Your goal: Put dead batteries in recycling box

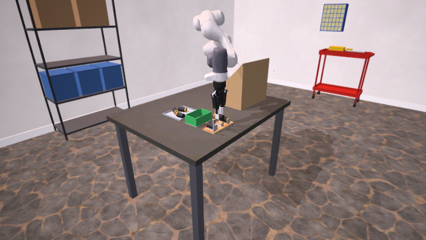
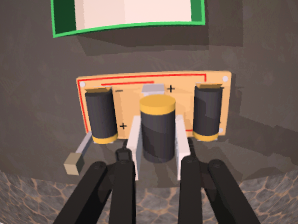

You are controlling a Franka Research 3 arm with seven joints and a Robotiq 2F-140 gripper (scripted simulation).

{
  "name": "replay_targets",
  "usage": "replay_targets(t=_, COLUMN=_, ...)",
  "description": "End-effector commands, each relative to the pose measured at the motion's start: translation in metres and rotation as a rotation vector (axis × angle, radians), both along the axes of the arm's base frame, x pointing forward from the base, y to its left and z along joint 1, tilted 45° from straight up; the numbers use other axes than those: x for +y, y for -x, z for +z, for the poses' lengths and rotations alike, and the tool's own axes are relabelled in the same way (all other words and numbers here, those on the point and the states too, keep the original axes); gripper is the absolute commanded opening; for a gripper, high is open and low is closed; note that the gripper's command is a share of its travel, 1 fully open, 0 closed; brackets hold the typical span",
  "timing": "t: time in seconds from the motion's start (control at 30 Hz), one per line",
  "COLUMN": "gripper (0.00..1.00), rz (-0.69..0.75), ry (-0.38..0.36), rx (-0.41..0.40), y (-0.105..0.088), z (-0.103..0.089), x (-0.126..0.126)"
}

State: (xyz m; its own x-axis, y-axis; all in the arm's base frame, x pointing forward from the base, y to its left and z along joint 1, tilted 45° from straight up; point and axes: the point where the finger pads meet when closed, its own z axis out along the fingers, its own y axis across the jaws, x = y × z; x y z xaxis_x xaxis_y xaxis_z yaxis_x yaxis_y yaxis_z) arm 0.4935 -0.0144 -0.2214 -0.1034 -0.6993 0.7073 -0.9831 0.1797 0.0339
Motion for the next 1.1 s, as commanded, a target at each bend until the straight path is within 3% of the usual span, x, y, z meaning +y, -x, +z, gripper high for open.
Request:
replay_targets(t=0.0, gripper=0.16, rz=0.003, ry=-0.005, rx=-0.012, y=-0.0051, z=0.0017, x=0.0029)
replay_targets(t=1.07, gripper=0.16, rz=0.003, ry=-0.005, rx=-0.012, y=-0.0094, z=-0.0005, x=0.0043)
